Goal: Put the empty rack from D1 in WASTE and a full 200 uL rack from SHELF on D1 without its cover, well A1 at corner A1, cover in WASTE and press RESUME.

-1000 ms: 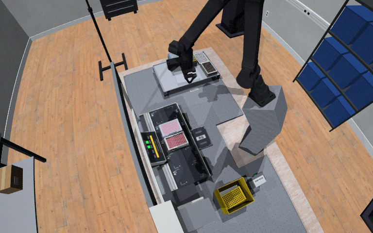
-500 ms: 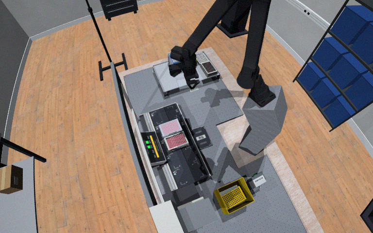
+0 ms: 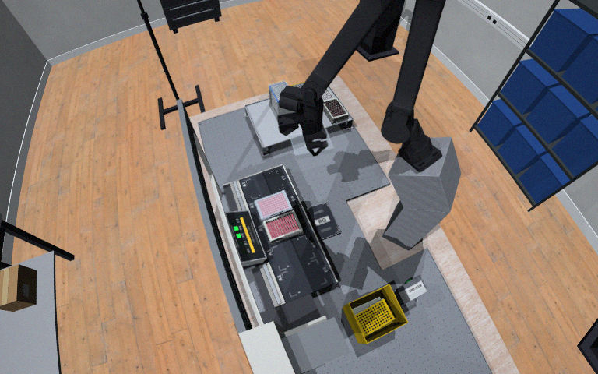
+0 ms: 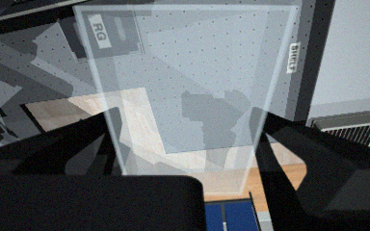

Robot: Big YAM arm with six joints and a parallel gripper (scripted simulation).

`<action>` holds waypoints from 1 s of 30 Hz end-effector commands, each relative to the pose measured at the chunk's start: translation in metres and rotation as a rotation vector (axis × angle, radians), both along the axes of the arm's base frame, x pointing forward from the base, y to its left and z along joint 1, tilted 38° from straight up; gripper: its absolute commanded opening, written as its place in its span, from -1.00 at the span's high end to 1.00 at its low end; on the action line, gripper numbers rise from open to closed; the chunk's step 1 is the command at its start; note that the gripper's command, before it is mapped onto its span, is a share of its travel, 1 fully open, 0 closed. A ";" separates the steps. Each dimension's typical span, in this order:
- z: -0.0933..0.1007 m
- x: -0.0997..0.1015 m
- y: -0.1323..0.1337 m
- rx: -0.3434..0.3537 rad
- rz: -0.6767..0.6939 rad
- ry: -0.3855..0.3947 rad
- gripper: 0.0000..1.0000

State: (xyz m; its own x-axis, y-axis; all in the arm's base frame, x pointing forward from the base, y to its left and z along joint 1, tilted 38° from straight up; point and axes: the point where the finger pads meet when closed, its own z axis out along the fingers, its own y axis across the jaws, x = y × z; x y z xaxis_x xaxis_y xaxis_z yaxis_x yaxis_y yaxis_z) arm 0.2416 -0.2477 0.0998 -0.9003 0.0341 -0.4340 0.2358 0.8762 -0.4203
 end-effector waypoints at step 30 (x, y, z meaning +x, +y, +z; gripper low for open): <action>-0.048 0.018 0.091 -0.001 -0.012 -0.031 1.00</action>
State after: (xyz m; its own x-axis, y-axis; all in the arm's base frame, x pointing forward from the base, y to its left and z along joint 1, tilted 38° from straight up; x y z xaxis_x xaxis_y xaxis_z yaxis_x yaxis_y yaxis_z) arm 0.2502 -0.1672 0.0550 -0.9038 0.0166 -0.4276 0.2220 0.8725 -0.4353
